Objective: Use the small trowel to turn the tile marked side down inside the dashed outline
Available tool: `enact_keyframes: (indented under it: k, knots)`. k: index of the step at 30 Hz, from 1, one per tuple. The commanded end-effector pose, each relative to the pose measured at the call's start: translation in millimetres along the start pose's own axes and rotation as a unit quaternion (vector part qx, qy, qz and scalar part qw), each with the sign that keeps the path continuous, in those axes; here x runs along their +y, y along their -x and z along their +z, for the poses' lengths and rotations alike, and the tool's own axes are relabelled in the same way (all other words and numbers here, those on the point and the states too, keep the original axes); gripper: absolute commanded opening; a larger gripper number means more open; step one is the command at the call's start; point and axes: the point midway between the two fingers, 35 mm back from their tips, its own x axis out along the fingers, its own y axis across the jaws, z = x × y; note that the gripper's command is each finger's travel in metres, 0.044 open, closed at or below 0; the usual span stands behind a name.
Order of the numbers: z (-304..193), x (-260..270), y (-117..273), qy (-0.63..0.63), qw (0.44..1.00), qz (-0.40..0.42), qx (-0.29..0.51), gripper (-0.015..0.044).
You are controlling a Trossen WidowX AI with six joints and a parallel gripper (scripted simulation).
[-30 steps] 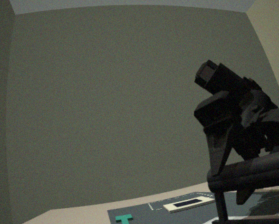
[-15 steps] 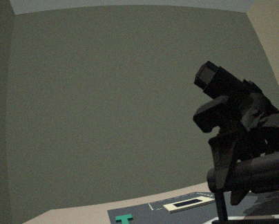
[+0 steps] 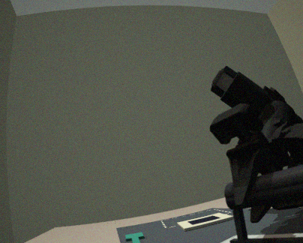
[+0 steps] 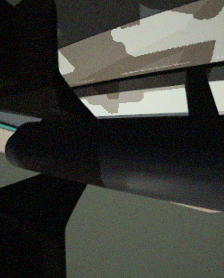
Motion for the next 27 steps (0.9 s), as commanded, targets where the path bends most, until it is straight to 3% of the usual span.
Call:
enact_keyframes:
  k: [1, 9, 15, 27]
  knots:
    - [1.0, -1.1, 0.6, 0.001, 1.000, 0.000, -0.002, 0.0000]
    - [0.5, -45.7, 37.7, -0.001, 1.000, 0.000, -0.001, 0.0000]
    - [-0.8, -46.5, 39.0, -0.003, 1.000, 0.000, 0.001, 0.0000]
    - [-86.5, -16.7, 61.2, -0.139, 0.984, -0.007, 0.112, 0.0000]
